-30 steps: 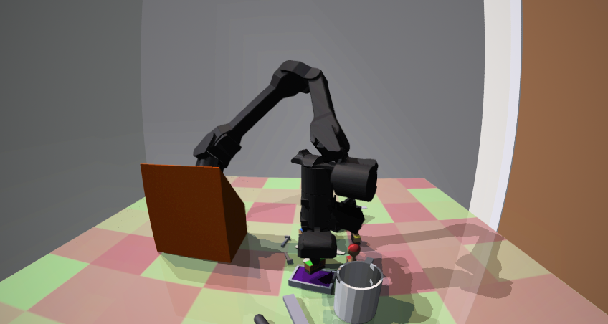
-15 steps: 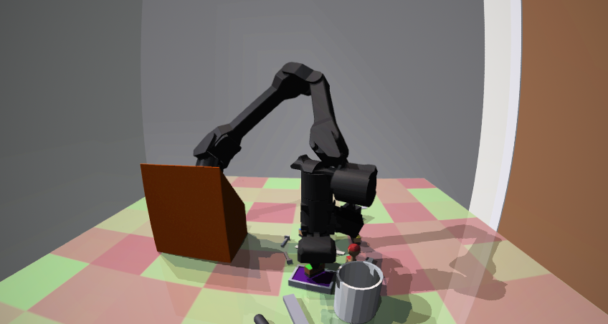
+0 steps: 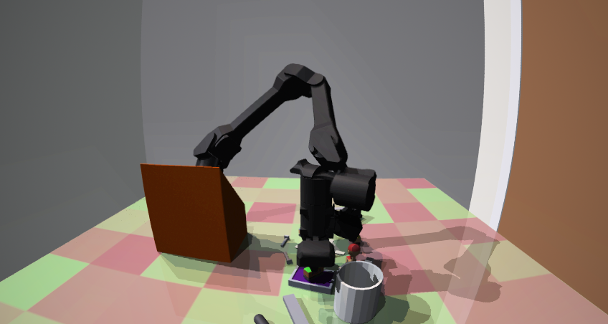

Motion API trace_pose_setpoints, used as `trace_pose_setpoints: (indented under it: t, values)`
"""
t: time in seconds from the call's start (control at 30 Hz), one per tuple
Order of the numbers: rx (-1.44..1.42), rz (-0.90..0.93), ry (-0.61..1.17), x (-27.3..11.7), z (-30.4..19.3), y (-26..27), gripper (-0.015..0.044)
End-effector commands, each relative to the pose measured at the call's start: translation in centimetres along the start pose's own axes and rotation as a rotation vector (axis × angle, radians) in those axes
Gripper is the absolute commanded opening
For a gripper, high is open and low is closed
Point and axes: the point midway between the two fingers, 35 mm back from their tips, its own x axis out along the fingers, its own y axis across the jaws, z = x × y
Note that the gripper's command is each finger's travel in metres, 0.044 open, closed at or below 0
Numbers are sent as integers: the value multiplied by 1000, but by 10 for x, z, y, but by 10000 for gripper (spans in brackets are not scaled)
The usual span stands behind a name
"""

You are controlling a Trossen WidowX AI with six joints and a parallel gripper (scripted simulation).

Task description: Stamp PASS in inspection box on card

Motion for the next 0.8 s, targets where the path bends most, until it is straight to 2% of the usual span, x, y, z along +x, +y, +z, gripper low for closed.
trace_pose_setpoints:
  t: [0.0,0.77]
  values:
    - [3,4,0,1,-1,1,0]
    - [-1,2,0,6,-1,1,0]
